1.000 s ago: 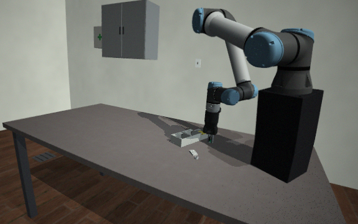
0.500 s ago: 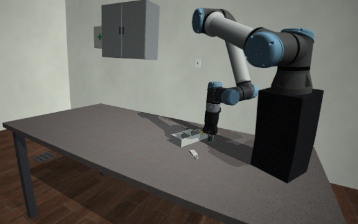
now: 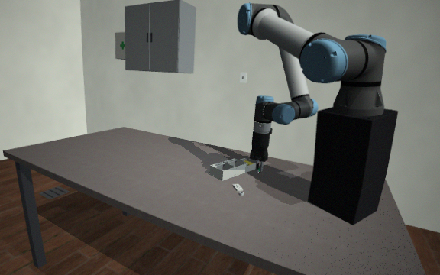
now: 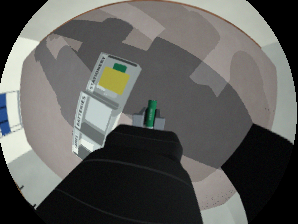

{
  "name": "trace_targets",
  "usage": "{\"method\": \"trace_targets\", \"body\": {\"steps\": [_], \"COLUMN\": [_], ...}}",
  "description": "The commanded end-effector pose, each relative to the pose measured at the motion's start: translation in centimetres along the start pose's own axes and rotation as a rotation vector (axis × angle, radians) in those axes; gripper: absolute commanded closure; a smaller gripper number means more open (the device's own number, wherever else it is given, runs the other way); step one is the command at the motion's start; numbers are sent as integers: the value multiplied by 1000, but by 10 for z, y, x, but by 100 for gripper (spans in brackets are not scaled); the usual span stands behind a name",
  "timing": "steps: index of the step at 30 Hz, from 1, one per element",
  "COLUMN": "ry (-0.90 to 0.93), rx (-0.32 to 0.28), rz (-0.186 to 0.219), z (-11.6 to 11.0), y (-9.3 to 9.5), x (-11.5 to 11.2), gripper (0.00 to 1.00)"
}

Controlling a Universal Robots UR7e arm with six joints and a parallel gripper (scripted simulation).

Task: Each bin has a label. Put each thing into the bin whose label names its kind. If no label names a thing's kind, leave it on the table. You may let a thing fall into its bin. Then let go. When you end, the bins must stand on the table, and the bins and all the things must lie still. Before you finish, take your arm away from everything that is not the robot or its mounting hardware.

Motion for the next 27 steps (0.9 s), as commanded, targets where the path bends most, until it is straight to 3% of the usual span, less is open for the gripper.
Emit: {"method": "trace_targets", "body": {"steps": [1,9,27], "ry": [0,0,0], "rx": [0,0,0], "rz": [1,1,1], "z": [0,0,0], "y": [-14,-41,-41], "x": [-1,-1,-1], "gripper": [69,69,69]}}
Point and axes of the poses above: the point where the finger pads meet when closed, its own y axis out along the fingers, its own x axis across the jaws, z = x × y, the point moved 2 cm from there along -y, back along the fingers, and after that the axes turned 7 degrees about y, right-handed, at the moved point
